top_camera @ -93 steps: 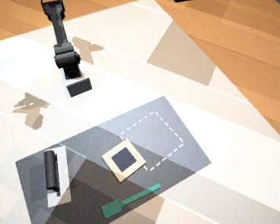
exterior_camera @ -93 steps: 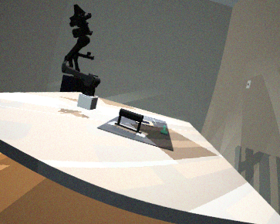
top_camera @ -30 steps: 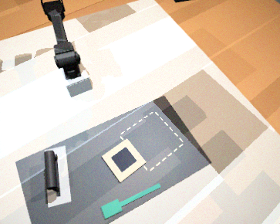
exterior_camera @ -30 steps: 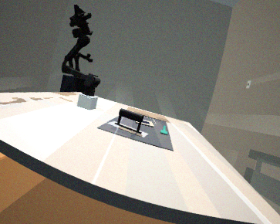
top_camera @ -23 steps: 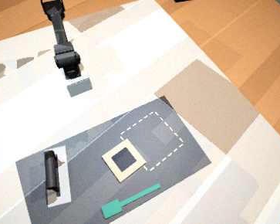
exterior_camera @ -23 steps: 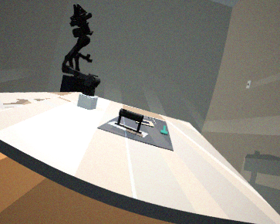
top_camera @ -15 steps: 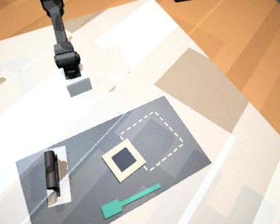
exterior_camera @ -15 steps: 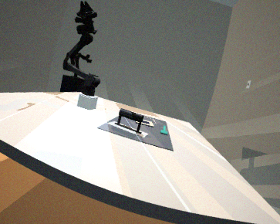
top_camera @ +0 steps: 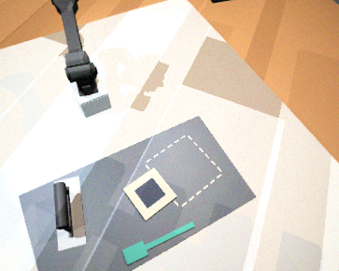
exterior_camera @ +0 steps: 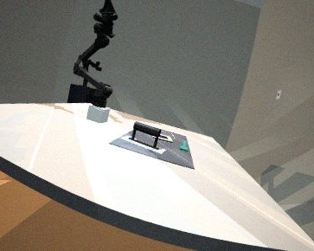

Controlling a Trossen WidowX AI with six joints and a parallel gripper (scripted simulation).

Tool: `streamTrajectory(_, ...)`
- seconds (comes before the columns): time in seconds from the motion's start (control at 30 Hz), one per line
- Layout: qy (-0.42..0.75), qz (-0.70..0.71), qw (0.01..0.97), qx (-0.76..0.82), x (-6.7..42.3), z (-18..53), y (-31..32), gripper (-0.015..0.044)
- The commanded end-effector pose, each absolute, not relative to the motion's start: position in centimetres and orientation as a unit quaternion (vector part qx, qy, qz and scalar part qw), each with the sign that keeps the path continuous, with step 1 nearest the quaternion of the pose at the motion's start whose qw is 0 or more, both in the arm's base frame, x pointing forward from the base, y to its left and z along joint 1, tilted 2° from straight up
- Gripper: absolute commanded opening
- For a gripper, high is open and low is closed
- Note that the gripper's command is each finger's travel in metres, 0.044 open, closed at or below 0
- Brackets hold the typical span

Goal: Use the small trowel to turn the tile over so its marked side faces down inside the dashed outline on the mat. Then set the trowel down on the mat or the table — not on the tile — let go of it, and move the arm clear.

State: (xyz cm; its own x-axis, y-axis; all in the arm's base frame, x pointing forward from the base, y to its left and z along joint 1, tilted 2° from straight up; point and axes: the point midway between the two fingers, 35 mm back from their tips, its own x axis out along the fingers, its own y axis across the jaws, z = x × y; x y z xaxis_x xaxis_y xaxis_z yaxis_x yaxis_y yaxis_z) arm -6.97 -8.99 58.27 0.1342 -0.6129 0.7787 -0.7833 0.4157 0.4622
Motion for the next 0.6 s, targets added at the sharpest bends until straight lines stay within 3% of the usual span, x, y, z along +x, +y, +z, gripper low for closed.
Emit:
streamTrajectory(0.0, -0.622, 0.054, 0.584, 0.519, -3.4, 59.1, -8.5, 0.0270)
streamTrajectory(0.57, -0.471, -0.087, 0.765, 0.432, 10.8, 58.5, -8.4, 0.0270)
